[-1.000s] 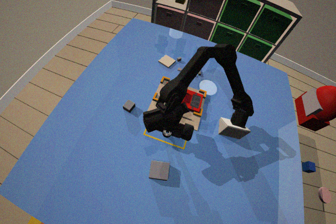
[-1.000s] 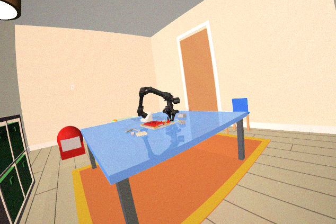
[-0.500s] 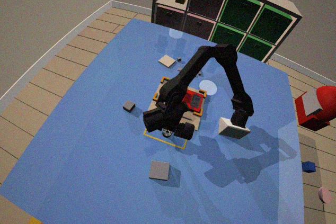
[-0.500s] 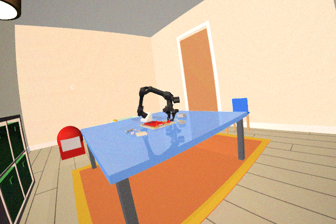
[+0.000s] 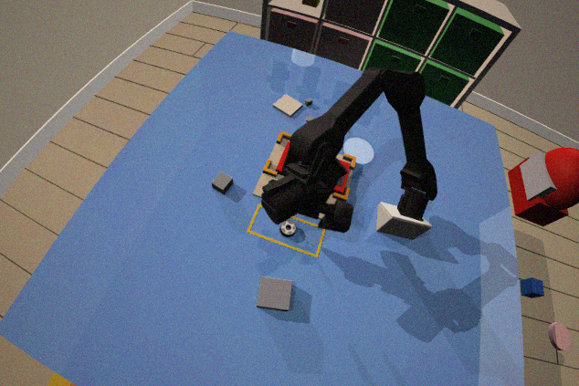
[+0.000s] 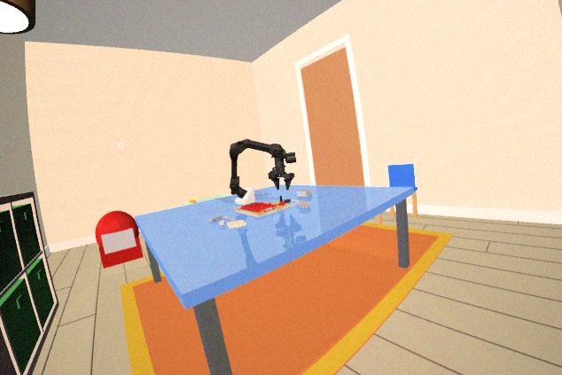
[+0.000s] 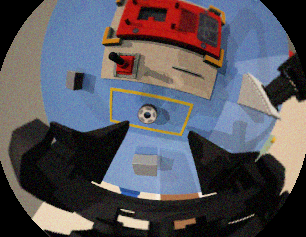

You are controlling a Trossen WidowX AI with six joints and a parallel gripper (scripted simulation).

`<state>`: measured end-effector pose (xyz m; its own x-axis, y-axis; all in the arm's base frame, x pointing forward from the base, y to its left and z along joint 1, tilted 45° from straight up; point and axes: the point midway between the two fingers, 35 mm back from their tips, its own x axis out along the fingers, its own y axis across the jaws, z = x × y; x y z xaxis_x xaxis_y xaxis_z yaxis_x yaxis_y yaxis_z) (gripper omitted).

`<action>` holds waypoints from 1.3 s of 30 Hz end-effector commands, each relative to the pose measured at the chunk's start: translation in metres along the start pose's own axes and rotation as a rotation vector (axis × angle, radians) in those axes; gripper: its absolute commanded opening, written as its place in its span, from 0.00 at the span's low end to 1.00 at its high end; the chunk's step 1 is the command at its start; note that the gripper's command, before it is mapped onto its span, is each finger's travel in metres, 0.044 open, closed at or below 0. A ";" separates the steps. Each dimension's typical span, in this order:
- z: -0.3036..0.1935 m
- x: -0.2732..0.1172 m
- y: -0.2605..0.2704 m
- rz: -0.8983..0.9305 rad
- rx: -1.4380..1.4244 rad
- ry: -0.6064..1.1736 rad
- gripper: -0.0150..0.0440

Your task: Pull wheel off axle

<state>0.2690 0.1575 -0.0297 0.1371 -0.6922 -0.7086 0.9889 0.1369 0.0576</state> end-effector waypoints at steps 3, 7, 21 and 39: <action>0.013 -0.027 -0.035 0.005 0.006 0.011 1.00; 0.024 -0.040 -0.061 0.000 0.035 0.007 1.00; 0.024 -0.040 -0.061 0.000 0.035 0.007 1.00; 0.024 -0.040 -0.061 0.000 0.035 0.007 1.00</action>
<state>0.2052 0.1599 0.0123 0.1404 -0.6876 -0.7124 0.9897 0.1169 0.0822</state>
